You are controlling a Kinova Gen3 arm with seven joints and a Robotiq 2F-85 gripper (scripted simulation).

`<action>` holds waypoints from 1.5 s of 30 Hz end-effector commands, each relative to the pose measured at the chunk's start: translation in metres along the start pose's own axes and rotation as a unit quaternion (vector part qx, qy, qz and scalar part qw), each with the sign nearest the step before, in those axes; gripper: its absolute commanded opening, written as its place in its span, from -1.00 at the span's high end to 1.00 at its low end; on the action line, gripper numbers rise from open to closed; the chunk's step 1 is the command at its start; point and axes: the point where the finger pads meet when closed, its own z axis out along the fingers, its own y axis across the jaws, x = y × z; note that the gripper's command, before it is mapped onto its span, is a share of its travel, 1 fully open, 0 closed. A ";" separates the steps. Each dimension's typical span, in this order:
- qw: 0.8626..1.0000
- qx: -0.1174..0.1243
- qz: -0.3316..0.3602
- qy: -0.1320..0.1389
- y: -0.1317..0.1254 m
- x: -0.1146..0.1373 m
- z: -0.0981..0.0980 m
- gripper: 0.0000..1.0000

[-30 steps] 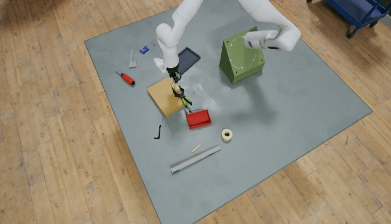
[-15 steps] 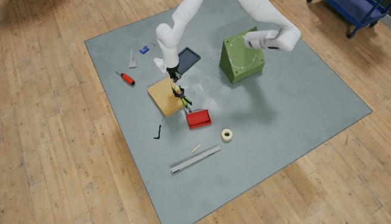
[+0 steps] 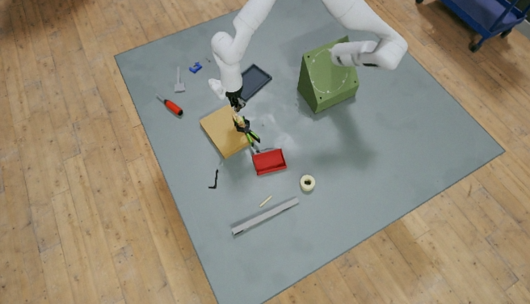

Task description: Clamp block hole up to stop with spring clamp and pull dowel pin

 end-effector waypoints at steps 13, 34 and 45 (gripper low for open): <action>1.000 0.000 0.000 0.001 0.000 0.001 0.001 0.33; 1.000 0.000 0.000 0.001 0.000 0.000 0.017 0.33; 1.000 0.000 0.000 0.001 0.000 0.000 0.028 0.33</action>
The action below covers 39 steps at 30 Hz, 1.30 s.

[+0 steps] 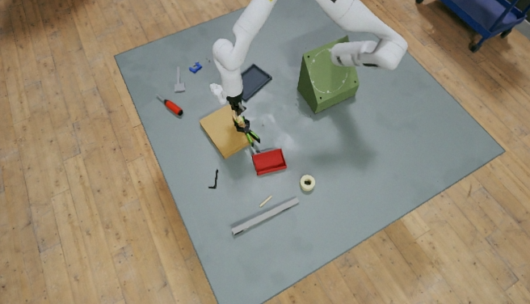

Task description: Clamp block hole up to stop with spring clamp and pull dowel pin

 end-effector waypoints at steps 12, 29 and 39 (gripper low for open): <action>1.000 -0.001 0.000 0.001 0.000 0.001 0.009 0.33; 1.000 -0.001 0.000 0.001 0.000 0.001 0.010 0.33; 1.000 -0.001 0.000 0.001 0.000 0.001 0.010 0.33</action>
